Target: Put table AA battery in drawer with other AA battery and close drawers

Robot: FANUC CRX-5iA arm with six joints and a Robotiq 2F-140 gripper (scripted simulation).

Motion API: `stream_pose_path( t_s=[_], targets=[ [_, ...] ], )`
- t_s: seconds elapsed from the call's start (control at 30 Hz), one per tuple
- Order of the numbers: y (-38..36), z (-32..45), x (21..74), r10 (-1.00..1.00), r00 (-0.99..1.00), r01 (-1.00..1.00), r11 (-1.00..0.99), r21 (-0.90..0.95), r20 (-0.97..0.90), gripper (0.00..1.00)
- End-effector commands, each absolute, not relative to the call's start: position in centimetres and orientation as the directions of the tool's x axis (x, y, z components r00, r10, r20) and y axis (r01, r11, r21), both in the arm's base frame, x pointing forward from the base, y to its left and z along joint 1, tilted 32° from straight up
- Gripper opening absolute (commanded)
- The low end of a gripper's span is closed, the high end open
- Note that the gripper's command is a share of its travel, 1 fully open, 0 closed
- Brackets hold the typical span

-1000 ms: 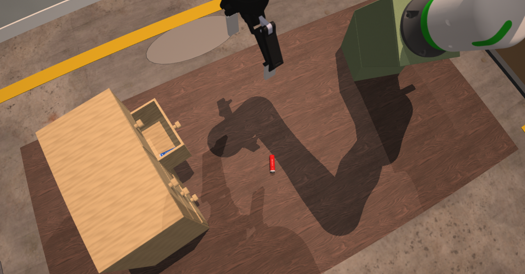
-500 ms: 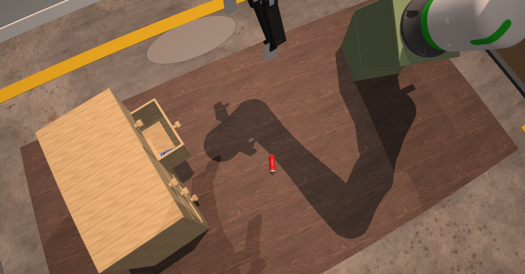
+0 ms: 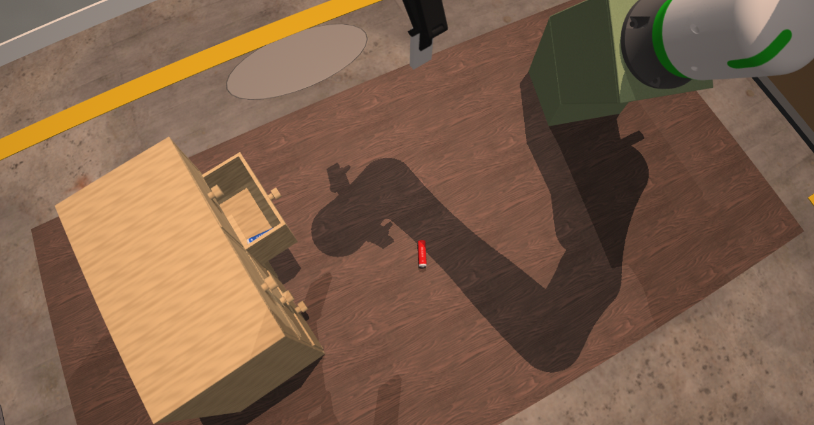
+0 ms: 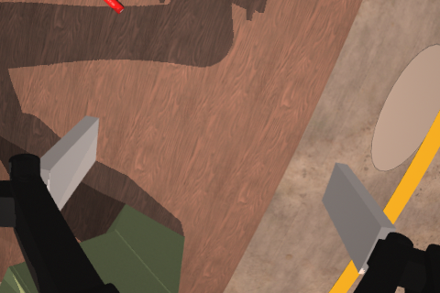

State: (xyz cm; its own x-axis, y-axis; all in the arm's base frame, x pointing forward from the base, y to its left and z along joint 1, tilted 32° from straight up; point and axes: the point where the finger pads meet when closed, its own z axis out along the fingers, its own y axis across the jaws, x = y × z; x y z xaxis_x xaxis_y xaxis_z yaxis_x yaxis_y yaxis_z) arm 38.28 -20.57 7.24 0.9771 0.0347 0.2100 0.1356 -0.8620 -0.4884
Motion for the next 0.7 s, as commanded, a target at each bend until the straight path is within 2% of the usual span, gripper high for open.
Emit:
stream_pose_path(
  t_s=[0.0,0.67],
  targets=[
    [-20.6,7.4,38.7,0.034,0.977,0.135,-0.862,-0.488,0.21,1.0],
    [-20.6,9.8,51.2,0.034,0.977,0.135,-0.862,-0.488,0.21,1.0]
  ],
)
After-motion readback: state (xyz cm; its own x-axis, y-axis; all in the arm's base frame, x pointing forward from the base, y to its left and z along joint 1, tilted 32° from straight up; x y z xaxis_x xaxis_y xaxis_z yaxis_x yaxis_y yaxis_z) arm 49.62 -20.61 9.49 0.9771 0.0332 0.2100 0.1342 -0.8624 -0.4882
